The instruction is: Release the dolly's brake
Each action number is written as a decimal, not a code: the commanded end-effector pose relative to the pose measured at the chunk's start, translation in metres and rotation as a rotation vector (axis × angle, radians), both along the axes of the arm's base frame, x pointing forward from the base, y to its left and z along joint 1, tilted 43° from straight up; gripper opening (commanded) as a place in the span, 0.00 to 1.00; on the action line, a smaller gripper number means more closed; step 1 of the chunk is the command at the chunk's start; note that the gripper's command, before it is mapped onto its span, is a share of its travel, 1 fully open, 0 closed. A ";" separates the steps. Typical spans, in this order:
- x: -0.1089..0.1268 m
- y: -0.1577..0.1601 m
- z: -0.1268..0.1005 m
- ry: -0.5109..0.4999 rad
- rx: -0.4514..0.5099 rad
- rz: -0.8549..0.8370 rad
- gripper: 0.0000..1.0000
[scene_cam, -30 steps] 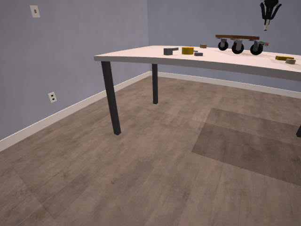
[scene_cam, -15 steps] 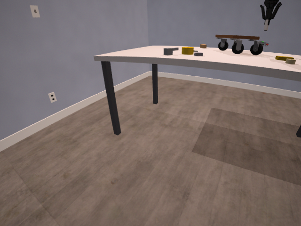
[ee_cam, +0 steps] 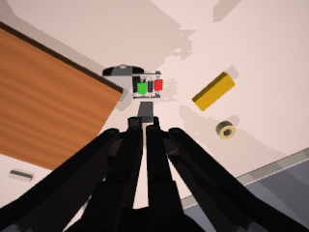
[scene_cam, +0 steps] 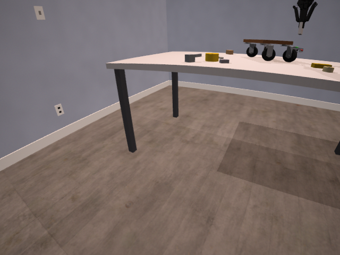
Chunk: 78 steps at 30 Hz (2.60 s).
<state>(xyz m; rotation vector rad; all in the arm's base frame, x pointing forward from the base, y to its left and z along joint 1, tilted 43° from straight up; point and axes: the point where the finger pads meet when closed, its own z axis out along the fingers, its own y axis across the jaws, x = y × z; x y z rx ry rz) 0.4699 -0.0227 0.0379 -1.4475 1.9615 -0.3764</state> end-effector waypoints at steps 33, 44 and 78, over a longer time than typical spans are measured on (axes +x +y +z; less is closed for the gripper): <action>0.012 0.000 -0.012 -0.032 -0.127 -0.127 0.00; 0.024 -0.001 -0.025 -0.032 -0.127 -0.127 0.00; 0.046 -0.001 -0.049 -0.032 -0.127 -0.127 0.00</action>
